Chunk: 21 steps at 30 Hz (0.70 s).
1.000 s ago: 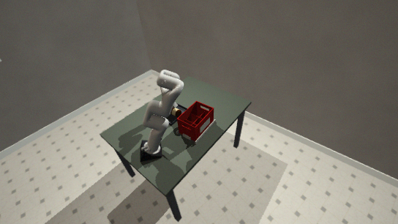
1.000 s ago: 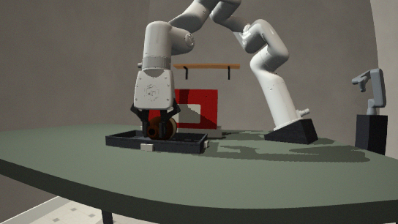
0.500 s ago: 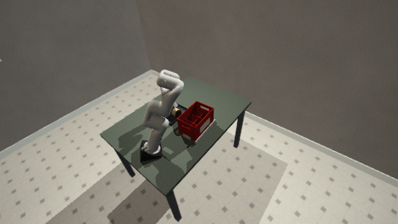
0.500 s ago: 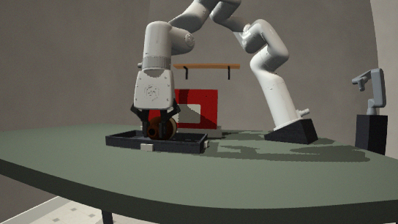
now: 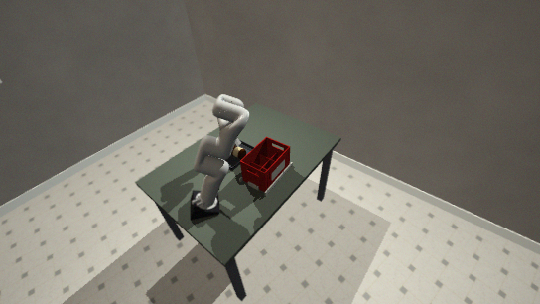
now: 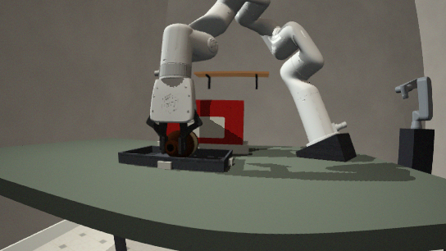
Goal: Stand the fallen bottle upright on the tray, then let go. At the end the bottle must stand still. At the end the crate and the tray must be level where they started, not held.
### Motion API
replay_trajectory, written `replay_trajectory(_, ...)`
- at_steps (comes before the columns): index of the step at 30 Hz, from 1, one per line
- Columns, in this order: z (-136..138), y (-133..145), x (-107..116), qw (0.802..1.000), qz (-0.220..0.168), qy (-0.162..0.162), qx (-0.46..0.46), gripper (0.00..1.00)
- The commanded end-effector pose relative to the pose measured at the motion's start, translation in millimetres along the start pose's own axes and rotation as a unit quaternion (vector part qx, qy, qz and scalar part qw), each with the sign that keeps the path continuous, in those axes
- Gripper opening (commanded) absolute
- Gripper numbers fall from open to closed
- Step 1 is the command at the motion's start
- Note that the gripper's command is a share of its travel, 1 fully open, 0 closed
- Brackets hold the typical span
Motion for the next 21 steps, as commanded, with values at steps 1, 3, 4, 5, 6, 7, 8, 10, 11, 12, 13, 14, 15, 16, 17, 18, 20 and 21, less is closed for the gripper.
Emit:
replay_trajectory(1,-1.1,0.7,2.2,1.000,-0.002,-0.002,0.000,0.00)
replay_trajectory(3,-1.1,0.7,2.8,1.000,-0.002,-0.002,0.000,0.00)
replay_trajectory(4,-1.1,0.7,3.1,1.000,-0.002,-0.002,0.000,0.00)
replay_trajectory(5,-1.1,0.7,3.1,1.000,-0.002,-0.002,0.000,0.00)
replay_trajectory(6,-1.1,0.7,3.1,1.000,-0.002,-0.002,0.000,0.00)
replay_trajectory(7,-1.1,0.7,3.4,1.000,-0.002,-0.002,0.000,0.00)
replay_trajectory(8,-1.1,0.7,3.8,1.000,-0.002,-0.002,0.000,0.00)
replay_trajectory(10,-1.1,0.7,4.6,1.000,-0.002,-0.002,0.000,0.00)
replay_trajectory(11,-1.1,0.7,5.1,1.000,-0.002,-0.002,0.000,0.00)
replay_trajectory(12,-1.1,0.7,5.6,1.000,-0.002,-0.002,0.000,0.00)
replay_trajectory(13,-1.1,0.7,6.2,1.000,-0.002,-0.002,0.000,0.00)
replay_trajectory(14,-1.1,0.7,6.8,1.000,-0.002,-0.002,0.000,0.00)
replay_trajectory(15,-1.1,0.7,7.4,1.000,-0.002,-0.002,0.000,0.00)
replay_trajectory(16,-1.1,0.7,8.1,1.000,-0.002,-0.002,0.000,0.00)
replay_trajectory(17,-1.1,0.7,8.8,1.000,-0.002,-0.002,0.000,0.00)
replay_trajectory(18,-1.1,0.7,9.6,1.000,-0.002,-0.002,0.000,0.00)
replay_trajectory(20,-1.1,0.7,11.2,1.000,-0.002,-0.002,0.000,0.00)
replay_trajectory(21,-1.1,0.7,12.1,1.000,-0.002,-0.002,0.000,0.00)
Point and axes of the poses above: the point where the finger pads meet when closed, its own x axis back along the fingers, its own z axis across the jaws, y = z × x, the point moved 8 cm from there along x, back along the fingers, and after that the axes turned 2 degrees about -x, right-handed, at the moved point
